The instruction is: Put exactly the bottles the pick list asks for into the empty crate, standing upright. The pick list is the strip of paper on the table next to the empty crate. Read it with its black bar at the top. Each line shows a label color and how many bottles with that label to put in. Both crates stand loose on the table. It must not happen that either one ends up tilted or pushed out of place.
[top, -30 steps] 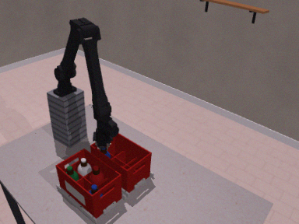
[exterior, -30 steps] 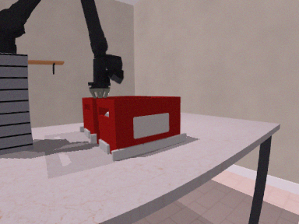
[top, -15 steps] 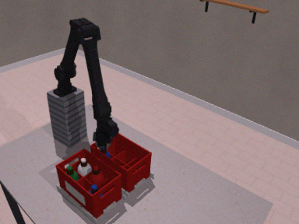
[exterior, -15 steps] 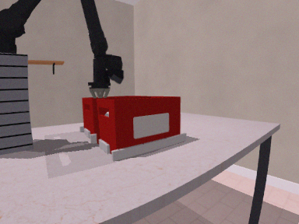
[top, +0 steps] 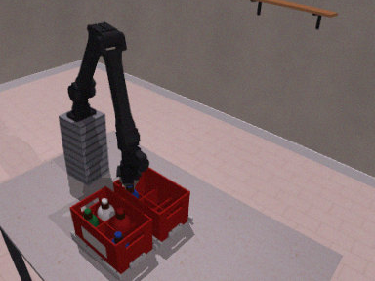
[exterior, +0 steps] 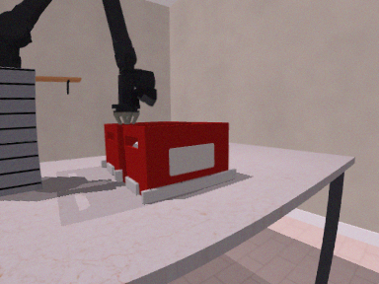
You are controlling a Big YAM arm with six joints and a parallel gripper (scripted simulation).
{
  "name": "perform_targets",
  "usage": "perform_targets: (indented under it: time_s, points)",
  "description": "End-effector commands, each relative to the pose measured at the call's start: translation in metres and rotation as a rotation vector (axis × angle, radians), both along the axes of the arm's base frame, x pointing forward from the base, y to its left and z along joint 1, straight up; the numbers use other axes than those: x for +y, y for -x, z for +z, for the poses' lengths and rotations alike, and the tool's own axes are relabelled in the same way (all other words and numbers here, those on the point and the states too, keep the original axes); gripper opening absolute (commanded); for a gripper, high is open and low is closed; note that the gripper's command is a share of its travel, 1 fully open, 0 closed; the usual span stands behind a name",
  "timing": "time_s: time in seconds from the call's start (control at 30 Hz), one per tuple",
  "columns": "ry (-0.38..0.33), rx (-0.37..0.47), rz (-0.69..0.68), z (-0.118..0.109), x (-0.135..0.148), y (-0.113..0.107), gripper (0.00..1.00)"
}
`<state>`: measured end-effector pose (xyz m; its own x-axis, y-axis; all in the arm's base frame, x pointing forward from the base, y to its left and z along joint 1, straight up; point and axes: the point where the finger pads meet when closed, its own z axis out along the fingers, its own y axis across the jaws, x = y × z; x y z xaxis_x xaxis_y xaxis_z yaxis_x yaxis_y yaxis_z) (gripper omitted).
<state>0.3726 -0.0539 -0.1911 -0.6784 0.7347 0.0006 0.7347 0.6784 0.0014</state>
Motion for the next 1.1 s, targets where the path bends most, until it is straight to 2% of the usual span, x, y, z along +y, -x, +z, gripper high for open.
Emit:
perform_targets:
  time_s: [0.0, 1.07]
  points:
    - [0.008, -0.055, -0.01, 0.0097, -0.0003, -0.0191, 0.0]
    - [0.006, -0.045, -0.008, 0.0092, 0.0014, -0.0136, 0.0]
